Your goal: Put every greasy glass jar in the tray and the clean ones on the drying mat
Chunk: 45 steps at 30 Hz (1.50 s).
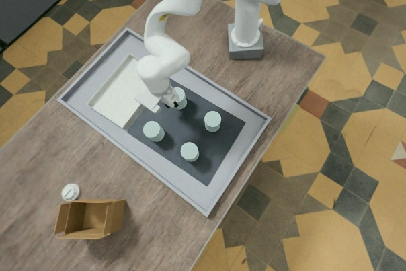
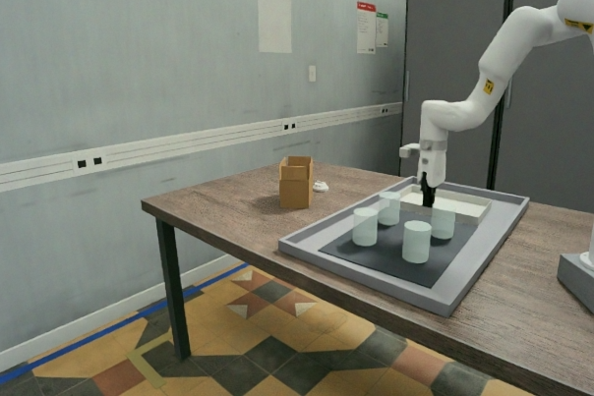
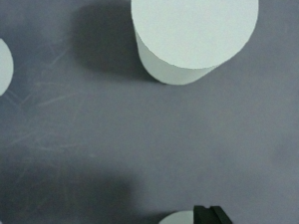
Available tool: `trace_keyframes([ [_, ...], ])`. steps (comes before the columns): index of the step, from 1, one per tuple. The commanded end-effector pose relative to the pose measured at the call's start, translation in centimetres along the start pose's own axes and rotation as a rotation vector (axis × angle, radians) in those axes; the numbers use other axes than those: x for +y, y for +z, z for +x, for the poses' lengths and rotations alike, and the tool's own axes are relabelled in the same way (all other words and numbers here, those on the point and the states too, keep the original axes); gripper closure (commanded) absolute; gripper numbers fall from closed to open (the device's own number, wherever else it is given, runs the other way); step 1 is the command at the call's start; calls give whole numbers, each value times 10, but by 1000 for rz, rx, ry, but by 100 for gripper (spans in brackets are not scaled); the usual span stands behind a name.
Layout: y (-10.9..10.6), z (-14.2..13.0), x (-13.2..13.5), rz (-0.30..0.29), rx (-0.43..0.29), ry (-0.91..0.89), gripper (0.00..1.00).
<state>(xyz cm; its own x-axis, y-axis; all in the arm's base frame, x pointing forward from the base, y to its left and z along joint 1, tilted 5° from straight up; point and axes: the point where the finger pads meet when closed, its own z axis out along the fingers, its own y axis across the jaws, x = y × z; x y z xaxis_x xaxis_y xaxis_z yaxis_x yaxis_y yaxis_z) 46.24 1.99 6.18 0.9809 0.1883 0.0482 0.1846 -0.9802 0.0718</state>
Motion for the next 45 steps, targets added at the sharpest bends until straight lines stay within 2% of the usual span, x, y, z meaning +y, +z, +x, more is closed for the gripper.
trace_keyframes([
  [1, -2, 1, 0, 0, 4, 0, 100],
  [22, -4, -2, 0, 0, 4, 0, 100],
  [32, 3, 22, 0, 0, 4, 0, 100],
  [45, 3, 22, 0, 0, 4, 0, 100],
])
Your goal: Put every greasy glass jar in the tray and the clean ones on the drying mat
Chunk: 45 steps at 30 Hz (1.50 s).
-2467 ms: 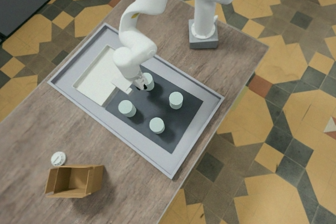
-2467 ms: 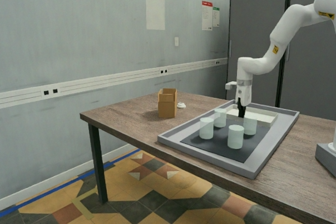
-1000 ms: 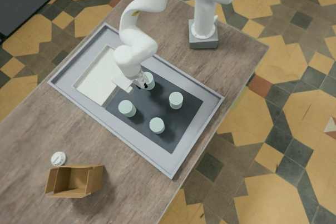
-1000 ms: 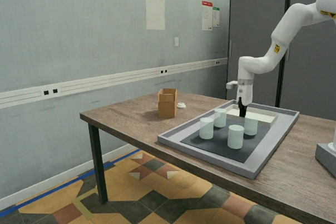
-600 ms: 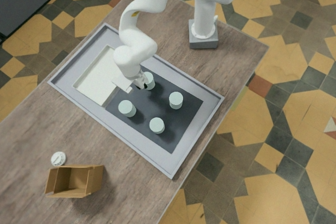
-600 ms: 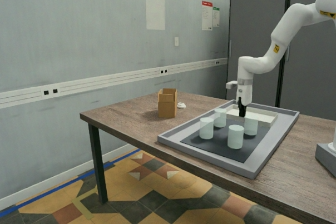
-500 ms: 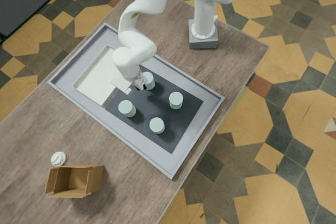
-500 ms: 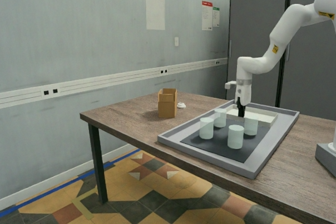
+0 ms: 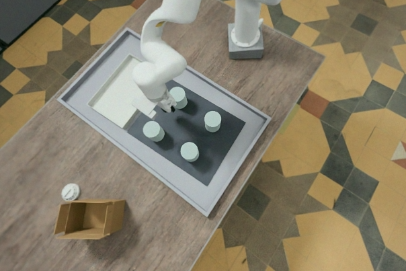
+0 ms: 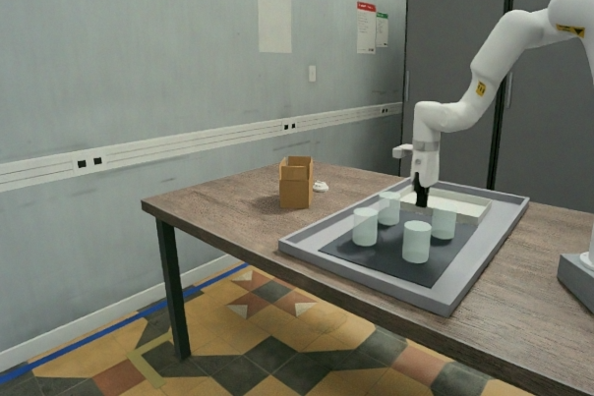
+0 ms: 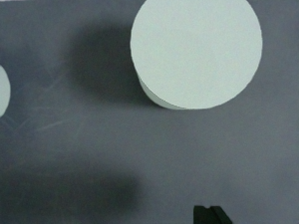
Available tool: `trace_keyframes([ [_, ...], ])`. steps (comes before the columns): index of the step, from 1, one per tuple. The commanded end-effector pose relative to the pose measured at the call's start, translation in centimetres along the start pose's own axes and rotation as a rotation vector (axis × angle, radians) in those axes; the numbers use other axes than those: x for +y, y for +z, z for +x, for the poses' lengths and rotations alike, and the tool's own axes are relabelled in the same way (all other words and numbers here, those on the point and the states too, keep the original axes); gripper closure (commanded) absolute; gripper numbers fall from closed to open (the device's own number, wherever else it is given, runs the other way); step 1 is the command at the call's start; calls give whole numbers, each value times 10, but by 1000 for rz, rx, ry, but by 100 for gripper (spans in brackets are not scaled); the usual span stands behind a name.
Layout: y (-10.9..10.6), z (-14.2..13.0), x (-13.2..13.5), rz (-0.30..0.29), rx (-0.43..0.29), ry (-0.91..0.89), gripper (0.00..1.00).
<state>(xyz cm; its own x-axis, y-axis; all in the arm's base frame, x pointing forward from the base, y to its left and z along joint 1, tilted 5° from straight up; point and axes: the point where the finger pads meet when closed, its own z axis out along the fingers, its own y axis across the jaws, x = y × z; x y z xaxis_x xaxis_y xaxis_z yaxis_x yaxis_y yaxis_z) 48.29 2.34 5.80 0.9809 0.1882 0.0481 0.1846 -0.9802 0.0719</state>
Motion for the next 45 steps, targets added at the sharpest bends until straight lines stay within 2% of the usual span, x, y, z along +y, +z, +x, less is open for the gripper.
trace_keyframes([
  [1, -1, 2, 0, 0, 4, 0, 100],
  [45, -1, 2, 0, 0, 4, 0, 100],
])
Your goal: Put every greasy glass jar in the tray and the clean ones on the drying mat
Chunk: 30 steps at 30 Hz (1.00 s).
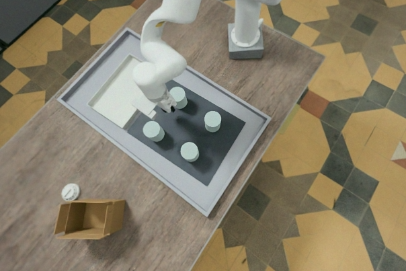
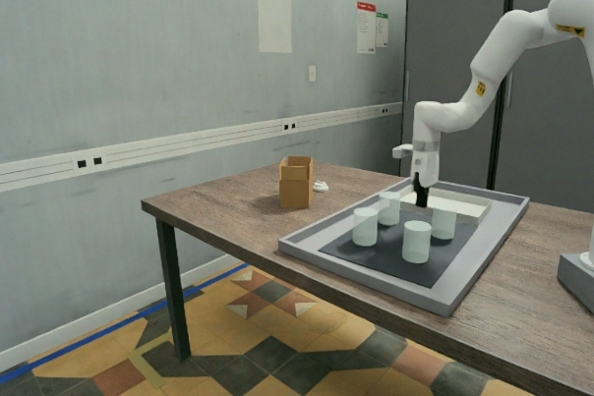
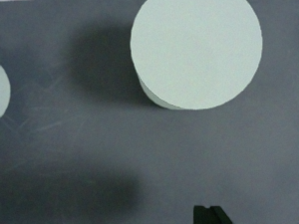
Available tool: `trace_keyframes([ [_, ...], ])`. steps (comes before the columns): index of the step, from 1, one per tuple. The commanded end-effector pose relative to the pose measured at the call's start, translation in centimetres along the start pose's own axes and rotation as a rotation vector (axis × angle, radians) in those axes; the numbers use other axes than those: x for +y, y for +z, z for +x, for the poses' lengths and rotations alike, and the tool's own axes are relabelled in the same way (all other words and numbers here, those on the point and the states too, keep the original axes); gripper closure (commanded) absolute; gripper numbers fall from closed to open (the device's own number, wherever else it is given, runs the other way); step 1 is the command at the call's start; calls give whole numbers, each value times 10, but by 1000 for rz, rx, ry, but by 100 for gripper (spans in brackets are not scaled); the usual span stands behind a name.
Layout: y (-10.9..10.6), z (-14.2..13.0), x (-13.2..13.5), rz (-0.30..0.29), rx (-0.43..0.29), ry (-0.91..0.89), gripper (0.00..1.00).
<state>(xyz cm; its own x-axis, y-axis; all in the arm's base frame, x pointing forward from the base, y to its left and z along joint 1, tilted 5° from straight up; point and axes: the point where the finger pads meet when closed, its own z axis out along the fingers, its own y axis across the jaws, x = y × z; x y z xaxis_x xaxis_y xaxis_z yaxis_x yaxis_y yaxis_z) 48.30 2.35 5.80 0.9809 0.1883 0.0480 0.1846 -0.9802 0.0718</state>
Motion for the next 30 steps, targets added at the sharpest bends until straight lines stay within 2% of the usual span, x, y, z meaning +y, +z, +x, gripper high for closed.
trace_keyframes([
  [1, -1, 1, 0, 0, 4, 0, 100],
  [13, -1, 1, 0, 0, 4, 0, 100],
  [15, -17, 1, 0, 0, 4, 0, 100],
  [17, -17, 1, 0, 0, 4, 0, 100],
  [25, -78, 1, 0, 0, 4, 0, 100],
  [28, -78, 1, 0, 0, 4, 0, 100],
  [30, -78, 0, -16, 0, 4, 0, 100],
])
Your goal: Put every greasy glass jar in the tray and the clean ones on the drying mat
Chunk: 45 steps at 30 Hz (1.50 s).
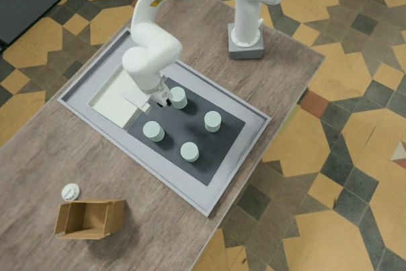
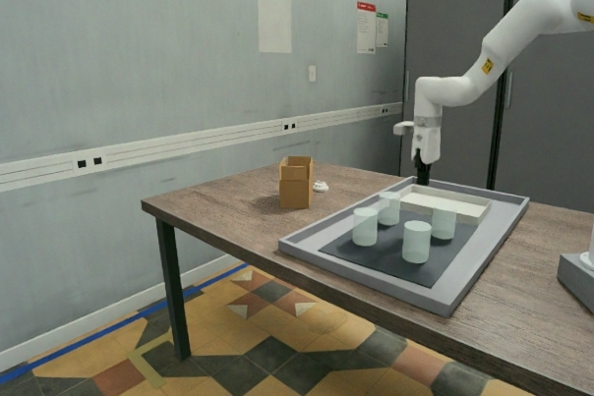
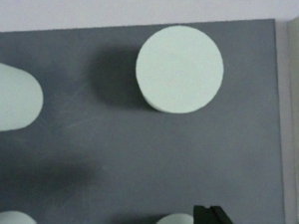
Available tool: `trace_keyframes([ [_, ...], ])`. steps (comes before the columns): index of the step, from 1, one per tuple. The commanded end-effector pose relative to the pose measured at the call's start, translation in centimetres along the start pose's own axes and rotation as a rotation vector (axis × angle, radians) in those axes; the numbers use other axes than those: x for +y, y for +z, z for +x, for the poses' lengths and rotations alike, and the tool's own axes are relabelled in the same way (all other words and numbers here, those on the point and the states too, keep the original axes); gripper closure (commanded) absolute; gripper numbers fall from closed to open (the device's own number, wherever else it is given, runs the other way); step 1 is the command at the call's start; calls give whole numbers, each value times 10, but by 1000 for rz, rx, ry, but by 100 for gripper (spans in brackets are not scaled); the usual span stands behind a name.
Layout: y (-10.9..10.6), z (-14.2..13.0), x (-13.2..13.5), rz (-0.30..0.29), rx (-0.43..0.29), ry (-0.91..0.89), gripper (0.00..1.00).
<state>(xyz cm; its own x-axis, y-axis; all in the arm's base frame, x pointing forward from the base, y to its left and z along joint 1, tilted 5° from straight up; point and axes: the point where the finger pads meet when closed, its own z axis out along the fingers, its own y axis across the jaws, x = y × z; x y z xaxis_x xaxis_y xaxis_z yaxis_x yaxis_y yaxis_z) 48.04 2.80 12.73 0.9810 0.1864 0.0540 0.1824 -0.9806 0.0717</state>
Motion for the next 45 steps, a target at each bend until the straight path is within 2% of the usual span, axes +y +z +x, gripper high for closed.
trace_keyframes([
  [1, -8, -2, -24, 0, -2, -2, 100],
  [2, -8, -2, -33, 0, -2, -2, 100],
  [4, -8, -2, -33, 0, -2, -2, 100],
  [19, -8, -8, -155, 0, -2, -2, 100],
  [21, -8, -8, -155, 0, -2, -2, 100],
  [24, -8, -9, -179, 0, -2, -2, 100],
  [27, -8, -9, -179, 0, -2, -2, 100],
  [36, 35, -9, -179, 0, -2, -2, 100],
  [38, 35, -9, -179, 0, -2, -2, 100],
  [45, 68, -9, -179, 0, -2, -2, 100],
])
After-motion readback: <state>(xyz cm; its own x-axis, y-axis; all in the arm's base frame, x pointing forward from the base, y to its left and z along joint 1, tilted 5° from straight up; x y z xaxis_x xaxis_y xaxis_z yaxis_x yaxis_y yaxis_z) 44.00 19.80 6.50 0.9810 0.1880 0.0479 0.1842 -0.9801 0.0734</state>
